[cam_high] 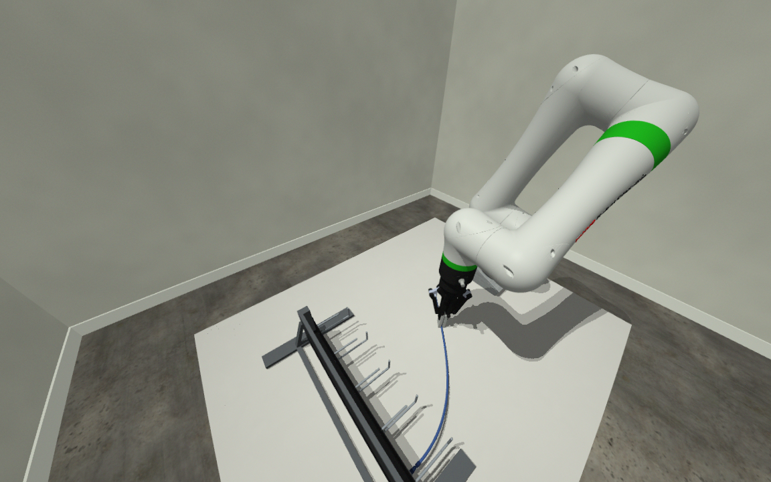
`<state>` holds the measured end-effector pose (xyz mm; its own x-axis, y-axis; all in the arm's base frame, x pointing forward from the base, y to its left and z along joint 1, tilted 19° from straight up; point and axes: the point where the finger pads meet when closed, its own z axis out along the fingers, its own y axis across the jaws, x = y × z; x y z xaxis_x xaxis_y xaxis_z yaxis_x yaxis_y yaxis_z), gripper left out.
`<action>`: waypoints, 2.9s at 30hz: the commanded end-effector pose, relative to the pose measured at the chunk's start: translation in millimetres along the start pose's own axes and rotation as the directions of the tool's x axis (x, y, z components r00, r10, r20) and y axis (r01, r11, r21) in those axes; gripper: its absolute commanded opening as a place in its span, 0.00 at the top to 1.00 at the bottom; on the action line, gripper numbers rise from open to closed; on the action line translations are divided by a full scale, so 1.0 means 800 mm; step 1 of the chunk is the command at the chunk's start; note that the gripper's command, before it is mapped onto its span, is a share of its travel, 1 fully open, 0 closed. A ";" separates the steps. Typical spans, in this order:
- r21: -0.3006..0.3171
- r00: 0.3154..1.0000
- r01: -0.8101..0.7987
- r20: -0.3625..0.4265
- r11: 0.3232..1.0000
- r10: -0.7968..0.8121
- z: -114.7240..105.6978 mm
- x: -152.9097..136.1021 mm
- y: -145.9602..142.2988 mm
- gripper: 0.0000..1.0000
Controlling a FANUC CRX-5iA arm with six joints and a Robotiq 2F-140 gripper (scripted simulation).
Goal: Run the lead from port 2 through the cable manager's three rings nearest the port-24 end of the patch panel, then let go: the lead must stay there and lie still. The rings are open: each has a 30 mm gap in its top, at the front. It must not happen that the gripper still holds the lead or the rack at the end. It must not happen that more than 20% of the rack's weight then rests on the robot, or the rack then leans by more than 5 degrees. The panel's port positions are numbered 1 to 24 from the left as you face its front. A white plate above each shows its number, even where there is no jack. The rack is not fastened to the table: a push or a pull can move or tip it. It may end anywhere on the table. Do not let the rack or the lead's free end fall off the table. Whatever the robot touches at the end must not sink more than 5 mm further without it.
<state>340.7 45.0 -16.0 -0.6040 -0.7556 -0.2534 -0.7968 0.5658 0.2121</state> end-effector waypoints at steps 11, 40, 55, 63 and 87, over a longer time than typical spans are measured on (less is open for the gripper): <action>0.000 1.000 0.000 0.000 1.000 0.000 -0.003 0.000 0.000 1.00; 0.000 1.000 0.000 0.000 1.000 0.000 -0.036 0.000 0.000 1.00; 0.000 1.000 0.000 0.000 1.000 0.000 -0.048 0.000 0.000 1.00; 0.000 1.000 0.000 0.000 1.000 0.000 -0.050 0.000 0.000 1.00; 0.001 0.950 0.313 0.000 0.950 -0.313 -0.123 -0.037 -0.163 1.00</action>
<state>435.0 -21.7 48.0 -0.3926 -0.8706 -0.2967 -0.9196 0.3654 0.1445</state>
